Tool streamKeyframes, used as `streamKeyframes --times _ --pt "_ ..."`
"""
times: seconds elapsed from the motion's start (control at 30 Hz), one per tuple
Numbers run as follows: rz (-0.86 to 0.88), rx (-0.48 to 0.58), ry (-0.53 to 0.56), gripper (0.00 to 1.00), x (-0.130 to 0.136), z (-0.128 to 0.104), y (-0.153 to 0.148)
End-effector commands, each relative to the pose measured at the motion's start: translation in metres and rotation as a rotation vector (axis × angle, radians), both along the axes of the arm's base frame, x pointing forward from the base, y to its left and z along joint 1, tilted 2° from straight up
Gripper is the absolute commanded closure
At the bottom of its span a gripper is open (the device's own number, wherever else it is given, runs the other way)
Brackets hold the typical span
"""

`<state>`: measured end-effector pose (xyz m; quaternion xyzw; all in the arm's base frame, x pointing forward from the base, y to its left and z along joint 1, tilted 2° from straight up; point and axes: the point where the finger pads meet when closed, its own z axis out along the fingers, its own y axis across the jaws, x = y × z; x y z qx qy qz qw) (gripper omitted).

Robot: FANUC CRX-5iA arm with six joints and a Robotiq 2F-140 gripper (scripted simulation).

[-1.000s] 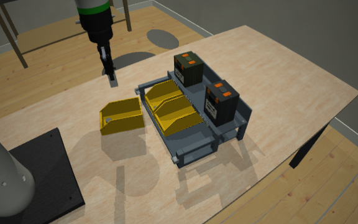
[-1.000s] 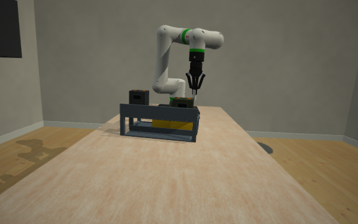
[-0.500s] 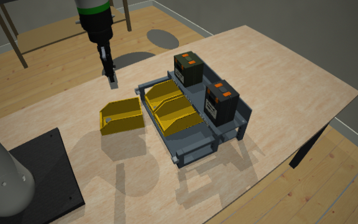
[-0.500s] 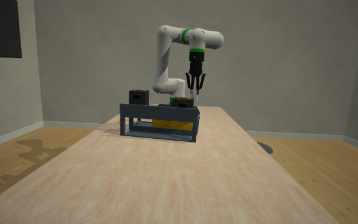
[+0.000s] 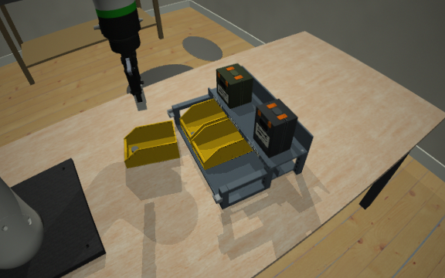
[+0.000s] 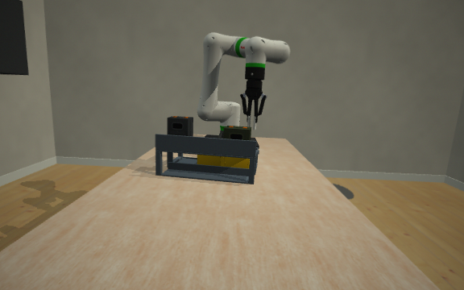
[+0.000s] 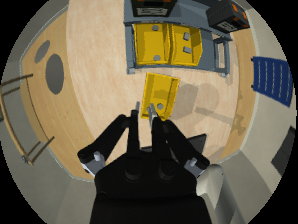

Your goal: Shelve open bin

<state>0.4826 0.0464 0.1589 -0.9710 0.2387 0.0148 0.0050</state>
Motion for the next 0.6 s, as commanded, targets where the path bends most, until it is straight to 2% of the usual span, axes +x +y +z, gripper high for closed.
streamKeyframes --times 0.0,0.57 --pt "0.0 0.0 0.0 0.85 0.0002 0.0002 0.0" --pt "0.0 -0.001 0.001 0.85 0.0001 -0.0052 0.0"
